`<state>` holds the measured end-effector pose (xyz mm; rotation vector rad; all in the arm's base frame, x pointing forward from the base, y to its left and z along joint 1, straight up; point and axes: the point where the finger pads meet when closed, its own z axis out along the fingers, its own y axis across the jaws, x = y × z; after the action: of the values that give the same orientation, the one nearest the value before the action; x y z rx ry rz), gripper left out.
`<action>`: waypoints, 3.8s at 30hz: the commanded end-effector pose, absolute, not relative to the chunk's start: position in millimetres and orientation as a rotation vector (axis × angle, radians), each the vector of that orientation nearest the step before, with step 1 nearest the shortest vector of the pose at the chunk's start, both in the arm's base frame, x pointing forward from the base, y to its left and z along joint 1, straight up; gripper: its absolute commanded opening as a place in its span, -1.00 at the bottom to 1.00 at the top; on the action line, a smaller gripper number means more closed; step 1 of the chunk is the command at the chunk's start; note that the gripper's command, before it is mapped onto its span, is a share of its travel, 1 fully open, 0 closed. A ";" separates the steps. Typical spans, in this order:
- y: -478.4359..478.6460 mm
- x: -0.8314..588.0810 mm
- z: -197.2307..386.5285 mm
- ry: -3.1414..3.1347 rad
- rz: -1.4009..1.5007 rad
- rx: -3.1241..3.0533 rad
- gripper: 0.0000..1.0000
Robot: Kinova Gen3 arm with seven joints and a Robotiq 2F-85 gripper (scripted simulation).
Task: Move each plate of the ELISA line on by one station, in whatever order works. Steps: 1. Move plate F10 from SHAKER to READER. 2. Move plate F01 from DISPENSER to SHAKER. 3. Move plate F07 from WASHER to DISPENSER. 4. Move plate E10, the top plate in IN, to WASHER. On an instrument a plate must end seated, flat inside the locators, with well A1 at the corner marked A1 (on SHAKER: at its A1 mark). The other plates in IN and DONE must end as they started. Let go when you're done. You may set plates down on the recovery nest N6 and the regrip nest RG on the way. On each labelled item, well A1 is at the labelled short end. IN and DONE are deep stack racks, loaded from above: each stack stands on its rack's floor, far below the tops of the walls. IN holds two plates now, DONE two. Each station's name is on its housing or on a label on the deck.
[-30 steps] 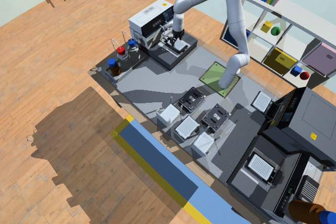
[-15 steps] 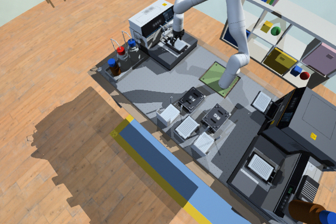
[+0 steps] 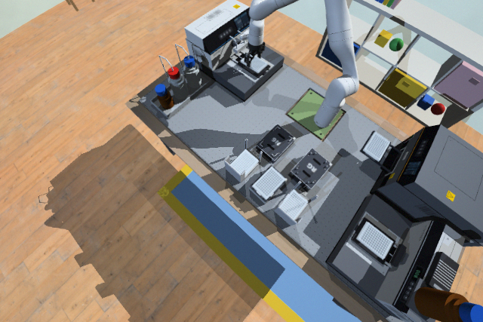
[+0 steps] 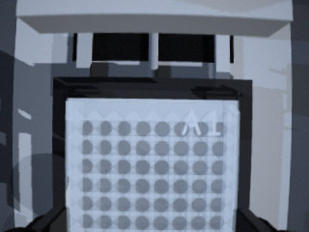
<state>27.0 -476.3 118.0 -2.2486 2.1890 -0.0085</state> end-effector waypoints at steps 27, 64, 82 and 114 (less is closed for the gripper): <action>-476.9 27.1 110.4 2.190 -0.011 -2.250 0.88; -476.8 27.1 117.7 2.190 -0.011 -2.250 1.00; -476.7 26.9 139.1 2.190 -0.011 -2.250 1.00; -476.6 26.7 176.4 2.190 -0.011 -2.250 1.00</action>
<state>26.6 -476.1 173.0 -2.2486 2.1890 -0.0084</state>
